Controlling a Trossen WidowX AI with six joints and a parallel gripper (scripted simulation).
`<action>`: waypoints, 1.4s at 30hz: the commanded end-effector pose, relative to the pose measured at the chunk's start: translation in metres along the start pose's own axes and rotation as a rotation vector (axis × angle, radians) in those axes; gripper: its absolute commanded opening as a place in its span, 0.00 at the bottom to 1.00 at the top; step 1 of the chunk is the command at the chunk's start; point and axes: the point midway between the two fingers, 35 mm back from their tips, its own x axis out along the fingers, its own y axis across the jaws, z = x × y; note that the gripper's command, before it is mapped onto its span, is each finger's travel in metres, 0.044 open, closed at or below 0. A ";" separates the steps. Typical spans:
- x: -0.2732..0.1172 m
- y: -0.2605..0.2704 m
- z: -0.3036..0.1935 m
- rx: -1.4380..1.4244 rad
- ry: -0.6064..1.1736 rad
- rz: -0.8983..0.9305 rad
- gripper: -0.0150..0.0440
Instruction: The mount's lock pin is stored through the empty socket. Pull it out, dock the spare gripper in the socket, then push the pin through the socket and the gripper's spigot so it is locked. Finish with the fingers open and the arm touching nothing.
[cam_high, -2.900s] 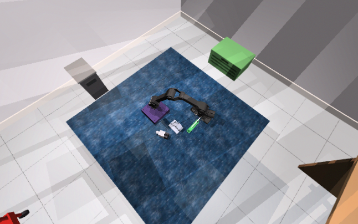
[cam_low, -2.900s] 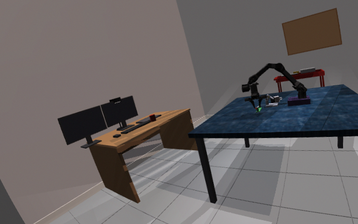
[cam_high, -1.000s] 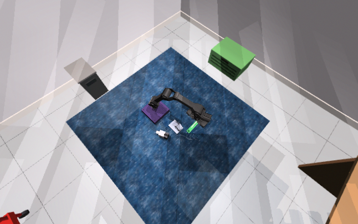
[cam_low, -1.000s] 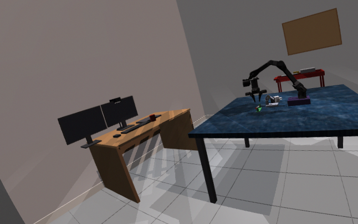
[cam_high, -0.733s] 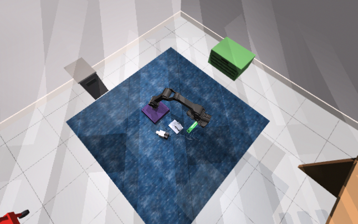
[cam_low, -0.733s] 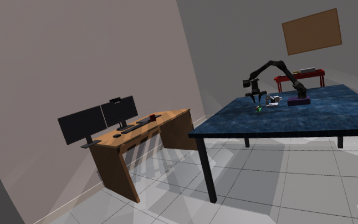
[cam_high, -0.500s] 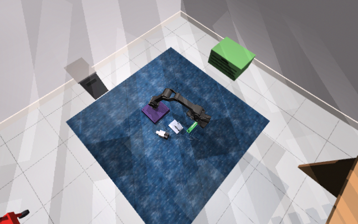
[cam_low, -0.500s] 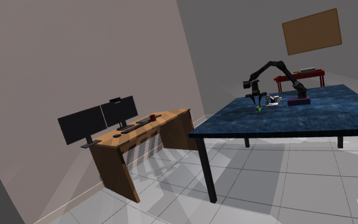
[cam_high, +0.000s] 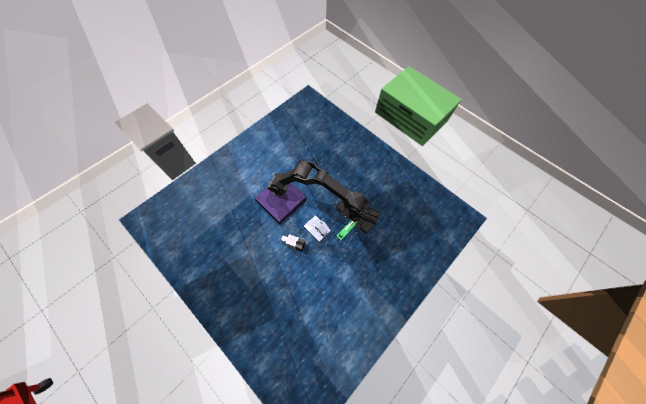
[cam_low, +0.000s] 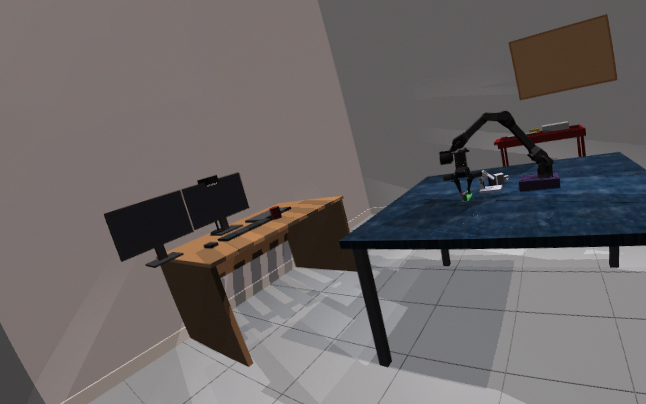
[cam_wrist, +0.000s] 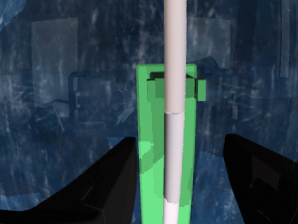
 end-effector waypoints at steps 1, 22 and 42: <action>0.013 0.002 -0.003 -0.003 0.007 0.012 0.56; 0.025 0.003 -0.005 -0.003 0.007 0.012 0.56; 0.025 0.003 -0.005 -0.003 0.007 0.012 0.25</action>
